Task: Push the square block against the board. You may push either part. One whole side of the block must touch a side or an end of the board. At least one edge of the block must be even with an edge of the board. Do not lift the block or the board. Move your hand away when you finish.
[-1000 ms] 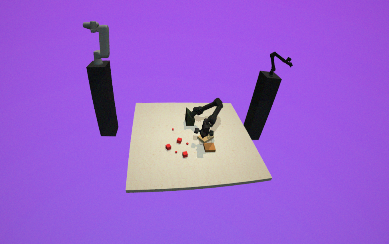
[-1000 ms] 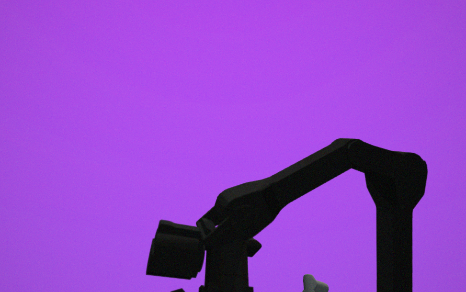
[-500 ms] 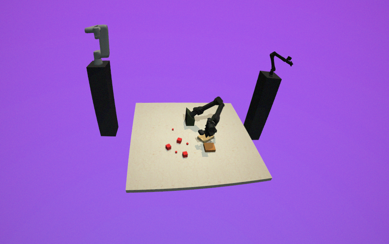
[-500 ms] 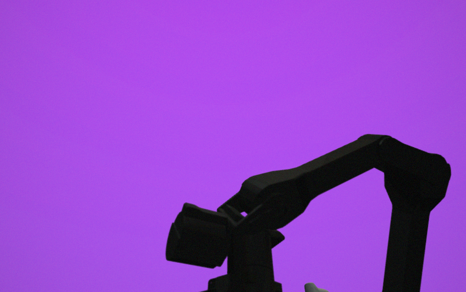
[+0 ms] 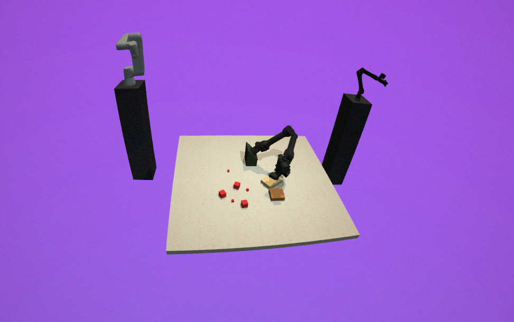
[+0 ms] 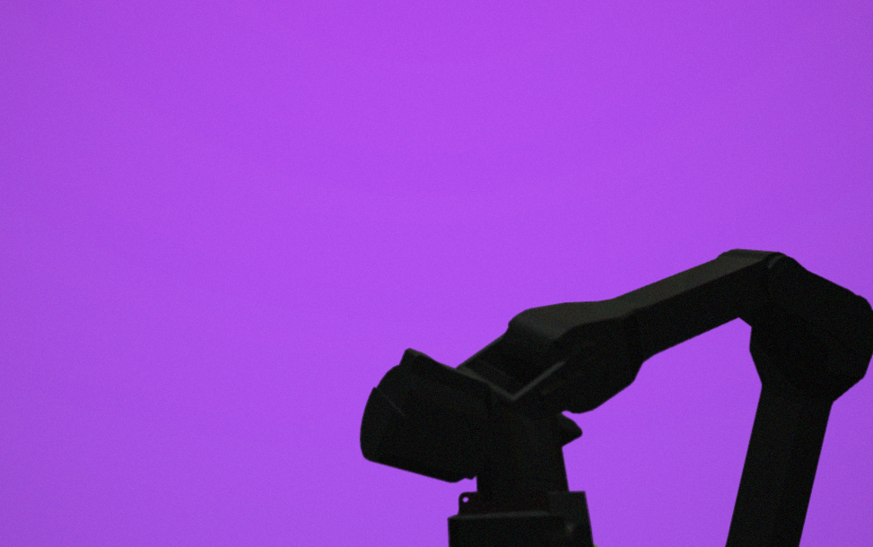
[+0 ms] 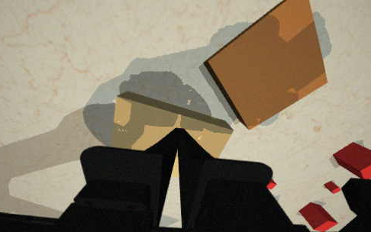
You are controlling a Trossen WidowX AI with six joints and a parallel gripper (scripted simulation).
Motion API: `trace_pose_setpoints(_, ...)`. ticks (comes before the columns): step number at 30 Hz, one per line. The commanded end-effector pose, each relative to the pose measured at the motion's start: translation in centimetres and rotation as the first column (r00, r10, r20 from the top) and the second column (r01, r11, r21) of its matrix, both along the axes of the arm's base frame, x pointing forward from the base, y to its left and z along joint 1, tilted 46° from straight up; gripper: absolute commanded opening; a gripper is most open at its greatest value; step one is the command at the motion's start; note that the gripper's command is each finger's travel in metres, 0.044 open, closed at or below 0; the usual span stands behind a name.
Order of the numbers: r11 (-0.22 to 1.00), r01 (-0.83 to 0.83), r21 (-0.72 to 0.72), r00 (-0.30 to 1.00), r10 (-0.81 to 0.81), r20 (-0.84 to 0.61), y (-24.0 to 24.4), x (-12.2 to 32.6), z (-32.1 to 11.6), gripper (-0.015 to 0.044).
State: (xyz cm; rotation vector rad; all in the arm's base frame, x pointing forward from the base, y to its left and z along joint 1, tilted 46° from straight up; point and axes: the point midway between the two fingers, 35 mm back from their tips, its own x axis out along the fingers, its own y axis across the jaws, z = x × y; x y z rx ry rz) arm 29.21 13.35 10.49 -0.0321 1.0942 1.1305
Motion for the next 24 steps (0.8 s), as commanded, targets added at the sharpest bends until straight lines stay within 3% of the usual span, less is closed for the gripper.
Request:
trace_pose_setpoints(1, 0.995, -0.095, -0.009, 0.991, 0.095, 0.093, 0.5, -0.7, 0.5, 0.0000)
trace_pose_setpoints(12, 0.935, -0.349, -0.062, 0.871, 0.348, 0.347, 2.1, -2.4, 2.3, 0.0000)
trace_pose_setpoints(24, 0.800, -0.570, -0.188, 0.599, 0.560, 0.572, 3.7, -4.4, 4.1, 0.0000)
